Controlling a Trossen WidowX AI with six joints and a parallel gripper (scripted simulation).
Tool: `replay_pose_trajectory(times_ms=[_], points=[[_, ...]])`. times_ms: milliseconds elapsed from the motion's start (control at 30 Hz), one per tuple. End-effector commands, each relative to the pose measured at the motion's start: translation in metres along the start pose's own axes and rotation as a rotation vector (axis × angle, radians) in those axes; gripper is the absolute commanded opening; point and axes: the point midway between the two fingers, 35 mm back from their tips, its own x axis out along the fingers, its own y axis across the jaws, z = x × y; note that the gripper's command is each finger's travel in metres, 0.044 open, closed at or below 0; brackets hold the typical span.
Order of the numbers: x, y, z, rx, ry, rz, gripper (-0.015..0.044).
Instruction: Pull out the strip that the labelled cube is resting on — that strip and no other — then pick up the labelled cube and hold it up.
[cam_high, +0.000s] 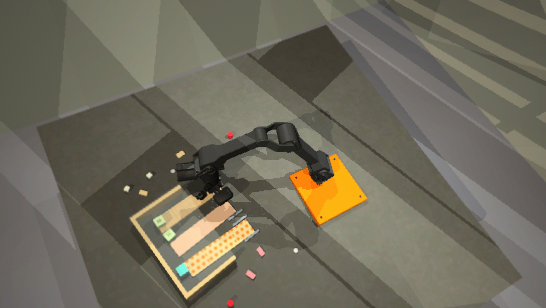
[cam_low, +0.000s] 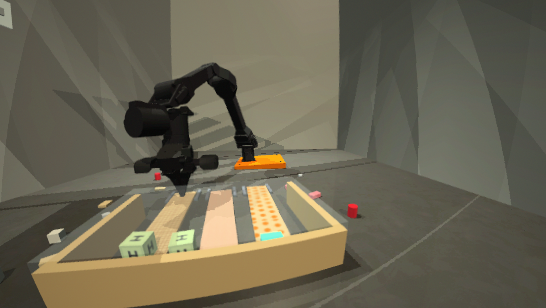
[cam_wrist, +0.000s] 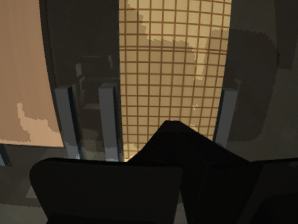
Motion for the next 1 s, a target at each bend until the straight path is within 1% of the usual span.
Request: replay_pose_trajectory(times_ms=[0,967], points=[[0.0017,0.0006,0.0006,-0.003,-0.003,0.005,0.0],[0.0046,0.0005,0.0008,-0.003,-0.003,0.005,0.0]])
